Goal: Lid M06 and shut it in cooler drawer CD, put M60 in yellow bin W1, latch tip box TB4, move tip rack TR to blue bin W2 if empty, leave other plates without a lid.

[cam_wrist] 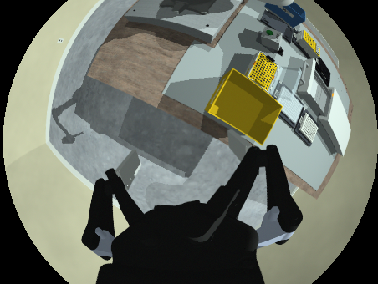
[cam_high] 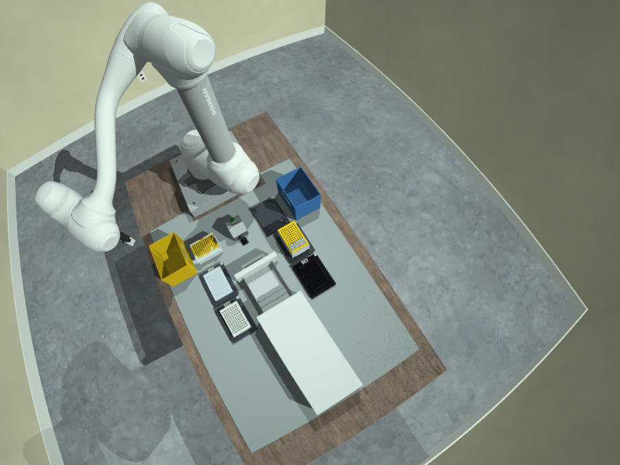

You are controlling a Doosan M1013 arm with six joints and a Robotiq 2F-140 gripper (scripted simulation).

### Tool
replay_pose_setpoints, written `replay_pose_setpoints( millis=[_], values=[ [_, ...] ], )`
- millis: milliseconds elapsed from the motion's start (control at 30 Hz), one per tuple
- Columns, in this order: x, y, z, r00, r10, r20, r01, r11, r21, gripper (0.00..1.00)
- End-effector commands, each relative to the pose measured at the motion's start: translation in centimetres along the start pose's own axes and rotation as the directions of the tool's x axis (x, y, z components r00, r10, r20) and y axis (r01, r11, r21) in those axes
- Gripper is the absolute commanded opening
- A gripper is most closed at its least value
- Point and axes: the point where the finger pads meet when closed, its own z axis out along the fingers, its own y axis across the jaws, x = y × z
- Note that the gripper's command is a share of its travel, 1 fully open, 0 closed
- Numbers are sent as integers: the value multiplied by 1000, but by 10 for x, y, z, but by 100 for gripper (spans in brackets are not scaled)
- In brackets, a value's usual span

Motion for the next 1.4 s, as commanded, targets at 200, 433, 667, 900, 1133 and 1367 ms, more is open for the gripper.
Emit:
replay_pose_setpoints(
  millis=[200,433,667,900,1133,1367],
  values=[
    [0,0,0,1000,0,0,0,1000,0,100],
    [0,0,0,1000,0,0,0,1000,0,100],
    [-3,20,-2,991,-133,4,133,991,0,0],
    [-5,47,-3,941,-337,11,337,941,3,0],
    [-6,67,-5,881,-472,15,472,881,6,0],
    [-7,93,-6,772,-635,19,635,772,12,0]
  ],
)
